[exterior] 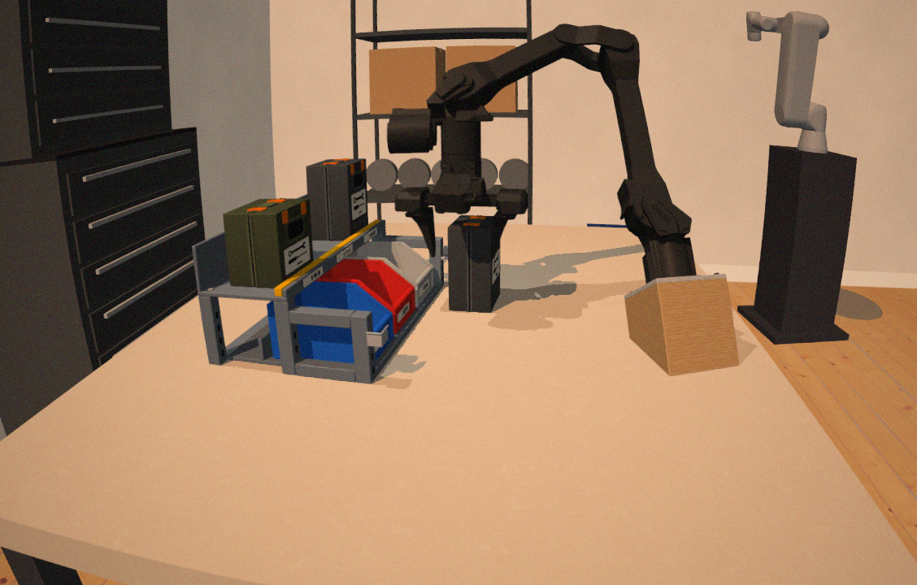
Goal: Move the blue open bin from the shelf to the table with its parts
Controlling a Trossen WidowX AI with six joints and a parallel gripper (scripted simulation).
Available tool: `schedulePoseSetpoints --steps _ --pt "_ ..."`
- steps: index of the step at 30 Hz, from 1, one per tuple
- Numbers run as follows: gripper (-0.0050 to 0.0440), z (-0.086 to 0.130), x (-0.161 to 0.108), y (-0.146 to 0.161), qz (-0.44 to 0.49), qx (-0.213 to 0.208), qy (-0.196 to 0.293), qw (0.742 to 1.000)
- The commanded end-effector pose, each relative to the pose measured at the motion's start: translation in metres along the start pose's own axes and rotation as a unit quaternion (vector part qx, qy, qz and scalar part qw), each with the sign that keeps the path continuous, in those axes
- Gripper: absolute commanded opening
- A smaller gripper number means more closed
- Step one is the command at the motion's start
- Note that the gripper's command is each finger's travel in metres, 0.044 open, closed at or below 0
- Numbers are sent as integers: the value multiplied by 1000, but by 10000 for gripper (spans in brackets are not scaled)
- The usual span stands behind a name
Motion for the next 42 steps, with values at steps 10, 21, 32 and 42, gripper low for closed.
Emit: schedulePoseSetpoints --steps 10,21,32,42 --pt "425 3 32 -6 -9 -10 -1 1000" --pt "425 3 52 -8 -9 -10 -1 1000" --pt "425 1 100 -12 -9 -10 -2 1000" --pt "425 1 110 -12 -9 -10 -4 1000"
Point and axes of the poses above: the point midway between the two fingers, 35 mm back from their tips, its own z axis back along the fingers, its own y axis across the jaws, x = y × z, the point moved 10 cm from there along z, back along the fingers, and after that the axes turned 11 degrees about -z, right-handed, at the moved point
